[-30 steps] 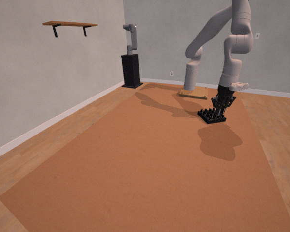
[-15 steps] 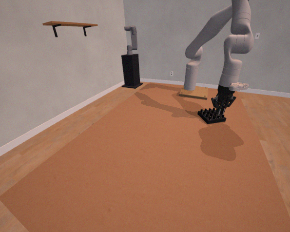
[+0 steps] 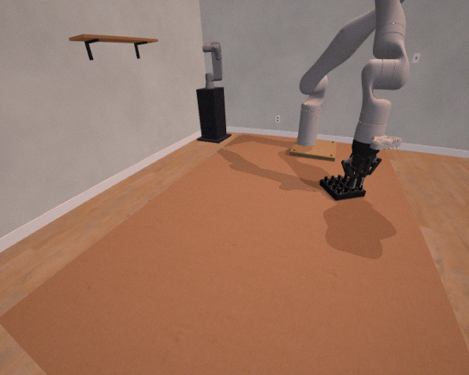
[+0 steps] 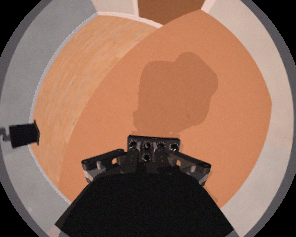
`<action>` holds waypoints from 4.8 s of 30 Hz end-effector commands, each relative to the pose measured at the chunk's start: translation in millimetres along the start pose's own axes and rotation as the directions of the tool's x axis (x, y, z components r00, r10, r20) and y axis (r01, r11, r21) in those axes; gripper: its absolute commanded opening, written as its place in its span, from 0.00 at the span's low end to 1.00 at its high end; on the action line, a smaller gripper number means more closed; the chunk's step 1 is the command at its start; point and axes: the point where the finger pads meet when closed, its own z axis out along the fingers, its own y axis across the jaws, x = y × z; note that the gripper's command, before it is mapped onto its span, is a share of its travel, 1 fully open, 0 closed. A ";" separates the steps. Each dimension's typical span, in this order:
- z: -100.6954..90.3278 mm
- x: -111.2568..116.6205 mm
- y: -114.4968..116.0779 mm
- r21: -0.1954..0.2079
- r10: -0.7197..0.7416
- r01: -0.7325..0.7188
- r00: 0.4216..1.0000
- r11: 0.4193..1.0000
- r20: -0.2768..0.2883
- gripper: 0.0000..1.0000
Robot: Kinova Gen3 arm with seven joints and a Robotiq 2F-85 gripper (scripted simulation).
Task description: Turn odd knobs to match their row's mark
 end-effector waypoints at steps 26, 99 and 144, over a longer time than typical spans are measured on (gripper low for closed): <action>6.1 -0.6 0.9 -0.001 0.002 -0.002 1.000 1.000 0.002 0.19; 6.1 -0.6 0.9 -0.001 -0.048 0.048 0.999 0.999 0.002 0.08; 6.1 -0.6 0.9 0.001 -0.745 0.745 0.667 0.667 0.002 0.08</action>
